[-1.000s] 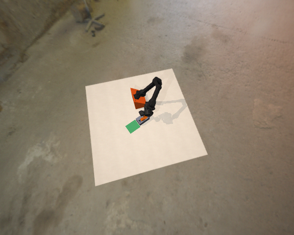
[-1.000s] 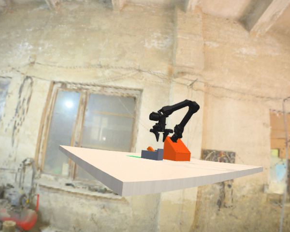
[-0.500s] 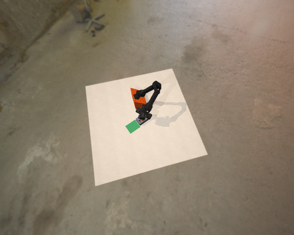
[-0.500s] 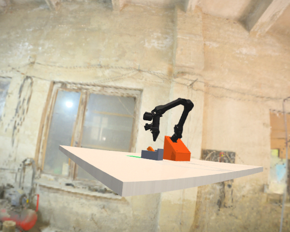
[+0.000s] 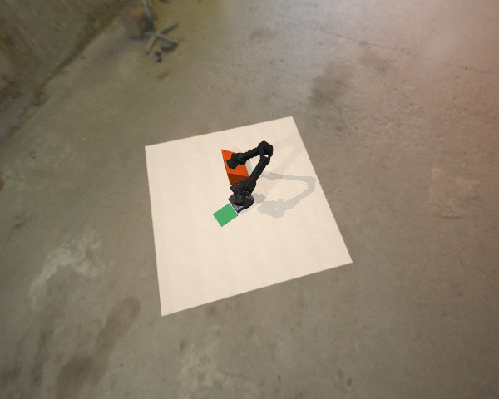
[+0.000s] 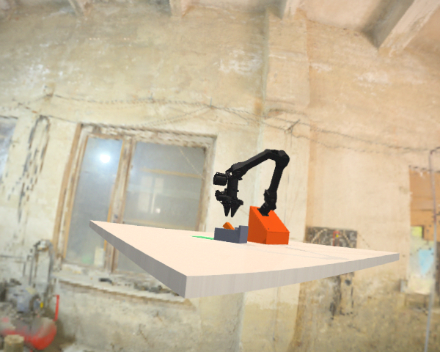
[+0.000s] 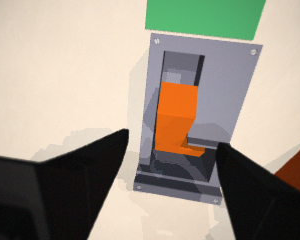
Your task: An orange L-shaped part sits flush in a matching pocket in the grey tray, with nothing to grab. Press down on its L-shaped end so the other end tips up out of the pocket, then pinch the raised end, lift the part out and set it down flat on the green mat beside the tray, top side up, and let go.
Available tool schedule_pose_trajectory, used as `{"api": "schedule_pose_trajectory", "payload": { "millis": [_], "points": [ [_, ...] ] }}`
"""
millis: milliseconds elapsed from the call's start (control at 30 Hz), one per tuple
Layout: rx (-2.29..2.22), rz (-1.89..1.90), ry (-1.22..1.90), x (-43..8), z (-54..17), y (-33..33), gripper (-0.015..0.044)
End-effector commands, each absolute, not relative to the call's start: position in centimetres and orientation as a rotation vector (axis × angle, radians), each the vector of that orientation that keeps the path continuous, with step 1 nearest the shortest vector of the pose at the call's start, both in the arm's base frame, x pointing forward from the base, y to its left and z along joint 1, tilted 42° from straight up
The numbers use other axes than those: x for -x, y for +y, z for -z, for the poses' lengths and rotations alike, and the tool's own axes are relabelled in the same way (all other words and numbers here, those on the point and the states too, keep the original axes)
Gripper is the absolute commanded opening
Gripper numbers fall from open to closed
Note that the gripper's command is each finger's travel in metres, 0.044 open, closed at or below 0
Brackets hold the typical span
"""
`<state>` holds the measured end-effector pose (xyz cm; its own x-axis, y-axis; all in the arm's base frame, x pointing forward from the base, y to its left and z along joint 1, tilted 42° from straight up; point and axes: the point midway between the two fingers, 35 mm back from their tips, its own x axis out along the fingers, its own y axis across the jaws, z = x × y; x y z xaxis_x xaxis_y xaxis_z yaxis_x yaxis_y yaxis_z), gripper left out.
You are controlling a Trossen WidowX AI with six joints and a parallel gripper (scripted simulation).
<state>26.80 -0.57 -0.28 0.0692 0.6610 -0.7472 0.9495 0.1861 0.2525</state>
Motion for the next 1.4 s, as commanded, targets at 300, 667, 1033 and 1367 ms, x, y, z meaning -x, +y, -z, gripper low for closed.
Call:
{"api": "schedule_pose_trajectory", "payload": {
  "millis": [300, 667, 1033, 1367],
  "points": [
    [-1.555, 0.461, 1.672, -26.8, 2.0, 1.0, 0.0280],
    [-1.555, 0.461, 1.672, -27.0, 3.3, 2.2, 0.0280],
    [-1.556, 0.460, 1.673, -27.0, 4.6, 3.4, 0.0280],
    [-1.551, 0.458, 1.672, -27.0, 4.5, 3.4, 0.0135]
  ]
}}
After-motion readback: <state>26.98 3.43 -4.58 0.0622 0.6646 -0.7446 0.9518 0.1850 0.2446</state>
